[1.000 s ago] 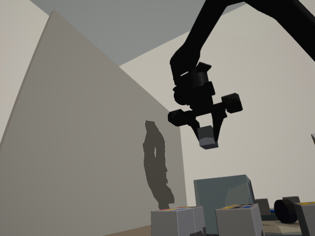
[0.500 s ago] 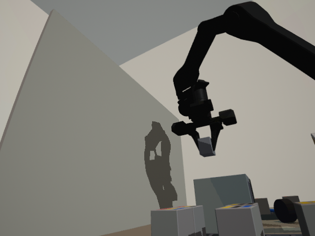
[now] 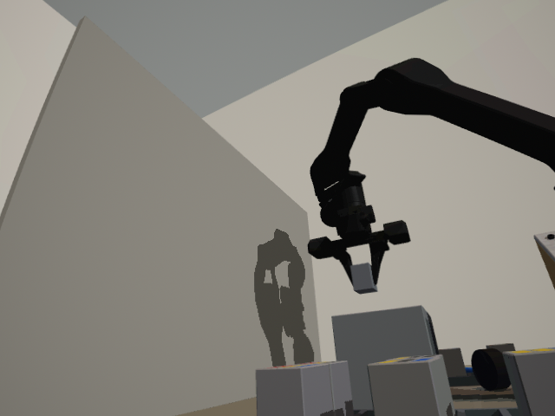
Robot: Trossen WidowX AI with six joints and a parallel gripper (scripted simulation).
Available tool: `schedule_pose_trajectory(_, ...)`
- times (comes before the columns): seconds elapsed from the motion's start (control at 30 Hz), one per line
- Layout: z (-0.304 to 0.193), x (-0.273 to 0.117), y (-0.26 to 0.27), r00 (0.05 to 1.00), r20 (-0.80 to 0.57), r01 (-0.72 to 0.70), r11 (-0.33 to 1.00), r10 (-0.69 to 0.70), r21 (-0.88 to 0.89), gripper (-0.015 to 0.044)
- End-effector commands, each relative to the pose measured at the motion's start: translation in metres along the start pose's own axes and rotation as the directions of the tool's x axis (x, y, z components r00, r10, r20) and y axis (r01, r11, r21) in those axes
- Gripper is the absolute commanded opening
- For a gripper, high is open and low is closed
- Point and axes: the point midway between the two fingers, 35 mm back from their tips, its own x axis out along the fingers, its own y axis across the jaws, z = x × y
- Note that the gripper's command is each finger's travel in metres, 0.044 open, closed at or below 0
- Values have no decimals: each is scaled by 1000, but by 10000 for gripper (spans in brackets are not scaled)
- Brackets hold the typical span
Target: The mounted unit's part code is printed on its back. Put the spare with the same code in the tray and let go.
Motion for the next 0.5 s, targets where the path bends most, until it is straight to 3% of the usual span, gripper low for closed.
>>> schedule_pose_trajectory(0.0,-25,3,2,1000,-6,4,1000,-5,-14,0)
schedule_pose_trajectory(0.23,-59,16,8,1000,2,4,1000,-4,-30,0)
schedule_pose_trajectory(0.47,-63,17,8,1000,3,4,999,-4,-31,0)
